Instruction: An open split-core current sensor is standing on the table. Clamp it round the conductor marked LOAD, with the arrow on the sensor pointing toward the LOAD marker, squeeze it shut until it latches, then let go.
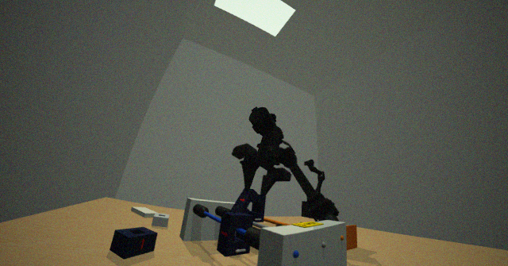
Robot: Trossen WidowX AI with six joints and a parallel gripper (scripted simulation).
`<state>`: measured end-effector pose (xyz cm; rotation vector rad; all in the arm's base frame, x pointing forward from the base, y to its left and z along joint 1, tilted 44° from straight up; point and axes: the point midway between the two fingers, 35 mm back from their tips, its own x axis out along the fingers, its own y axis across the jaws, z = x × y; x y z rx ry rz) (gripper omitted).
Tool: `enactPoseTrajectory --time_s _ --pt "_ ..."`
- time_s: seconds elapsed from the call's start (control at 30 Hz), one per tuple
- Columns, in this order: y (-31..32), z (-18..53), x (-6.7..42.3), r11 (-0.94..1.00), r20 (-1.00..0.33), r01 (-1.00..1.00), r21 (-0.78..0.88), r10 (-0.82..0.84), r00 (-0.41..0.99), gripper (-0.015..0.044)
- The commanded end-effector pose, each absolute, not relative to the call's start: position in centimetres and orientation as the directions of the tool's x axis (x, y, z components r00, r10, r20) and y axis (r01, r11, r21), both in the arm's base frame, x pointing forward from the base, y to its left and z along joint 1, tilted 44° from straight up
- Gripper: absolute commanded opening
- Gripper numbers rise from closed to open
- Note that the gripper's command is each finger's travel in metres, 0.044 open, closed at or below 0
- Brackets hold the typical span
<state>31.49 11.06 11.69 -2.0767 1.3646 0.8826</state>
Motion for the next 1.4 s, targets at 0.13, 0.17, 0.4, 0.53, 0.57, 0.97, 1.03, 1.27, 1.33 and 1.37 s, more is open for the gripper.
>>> enactPoseTrajectory --time_s 0.13,0.17,0.4,0.53,0.57,0.97,1.03,1.27,1.33,1.37 --pt "10.1 10.7 31.9 -0.374 -0.742 -0.926 -0.054 -0.606 0.288 0.0000" --pt "10.0 10.5 32.0 -0.374 -0.742 -0.926 -0.054 -0.606 0.288 0.0000" --pt "9.3 9.7 32.3 -0.374 -0.741 -0.926 -0.054 -0.606 0.289 0.0000" --pt "8.9 9.2 32.5 -0.374 -0.741 -0.926 -0.055 -0.606 0.289 0.0000" --pt "8.8 9.1 32.5 -0.374 -0.741 -0.926 -0.055 -0.606 0.289 0.0000" --pt "8.7 8.9 32.6 -0.373 -0.743 -0.926 -0.056 -0.604 0.289 0.0000" --pt "8.7 8.9 32.6 -0.373 -0.743 -0.926 -0.056 -0.604 0.289 0.0000" --pt "8.7 8.9 32.6 -0.373 -0.743 -0.926 -0.056 -0.604 0.289 0.0000" --pt "8.7 8.9 32.6 -0.373 -0.743 -0.926 -0.056 -0.604 0.289 0.0000" --pt "8.7 8.9 32.6 -0.373 -0.743 -0.926 -0.056 -0.604 0.289 0.0000"
